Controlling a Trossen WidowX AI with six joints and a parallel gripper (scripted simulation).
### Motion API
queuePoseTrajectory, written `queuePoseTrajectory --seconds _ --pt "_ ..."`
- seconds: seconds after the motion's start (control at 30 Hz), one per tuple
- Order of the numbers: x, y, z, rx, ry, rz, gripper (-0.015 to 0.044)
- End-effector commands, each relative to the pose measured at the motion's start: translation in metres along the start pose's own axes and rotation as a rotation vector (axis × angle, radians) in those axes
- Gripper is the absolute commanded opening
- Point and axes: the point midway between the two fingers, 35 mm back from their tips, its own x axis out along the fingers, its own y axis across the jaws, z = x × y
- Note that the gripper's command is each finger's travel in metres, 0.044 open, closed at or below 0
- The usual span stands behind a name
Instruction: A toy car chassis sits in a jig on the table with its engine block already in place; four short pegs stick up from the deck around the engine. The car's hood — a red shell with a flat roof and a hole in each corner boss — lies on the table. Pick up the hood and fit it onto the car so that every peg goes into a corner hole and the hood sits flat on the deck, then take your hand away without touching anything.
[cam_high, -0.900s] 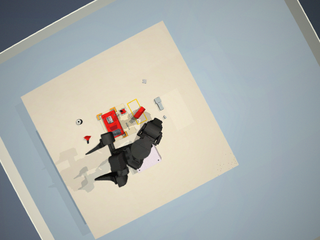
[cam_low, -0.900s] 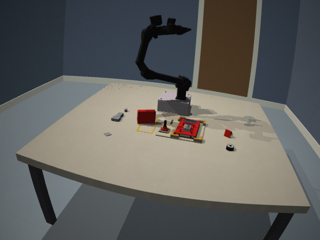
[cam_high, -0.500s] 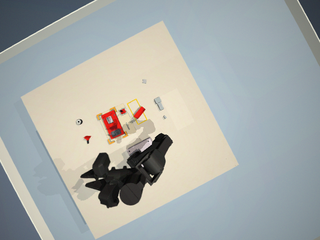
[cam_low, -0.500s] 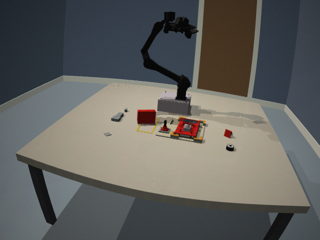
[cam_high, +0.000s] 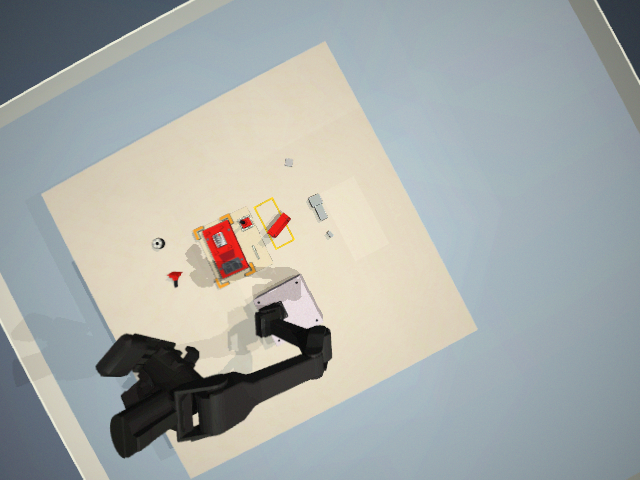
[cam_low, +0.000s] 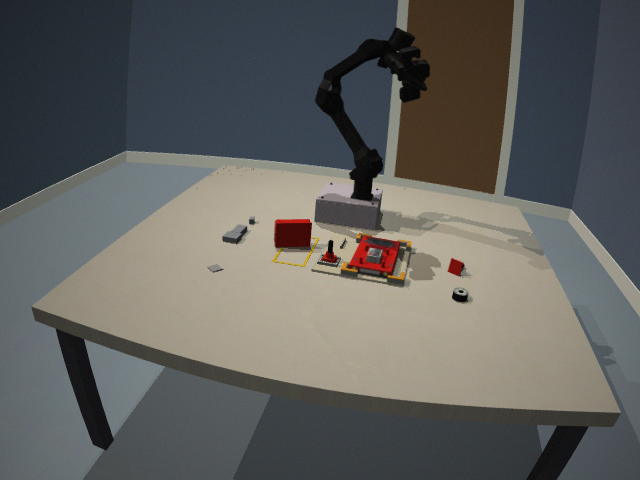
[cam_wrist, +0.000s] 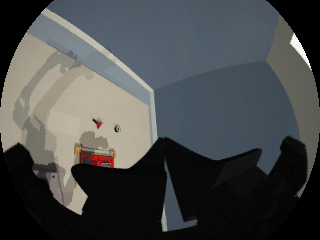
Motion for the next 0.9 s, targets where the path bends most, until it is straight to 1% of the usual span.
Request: queuePoseTrajectory --seconds 0.0,0.1,0.2,0.33,0.47,0.57,0.67,0.87 --pt "0.04 0.004 -0.016 -0.101 0.137 0.07 0.0" --pt "0.067 0.006 -0.036 -0.169 0.233 0.131 0.0" --pt "0.096 0.009 -0.066 -0.236 0.335 0.221 0.0" --pt "0.129 0.017 -0.117 -0.298 0.444 0.362 0.0" --pt "0.15 0.03 -0.177 -0.328 0.518 0.518 0.0" --pt "0.158 0.044 -0.225 -0.329 0.548 0.637 0.0" --pt "0.158 0.062 -0.273 -0.314 0.556 0.75 0.0" --pt "0.141 0.108 -0.36 -0.243 0.513 0.94 0.0"
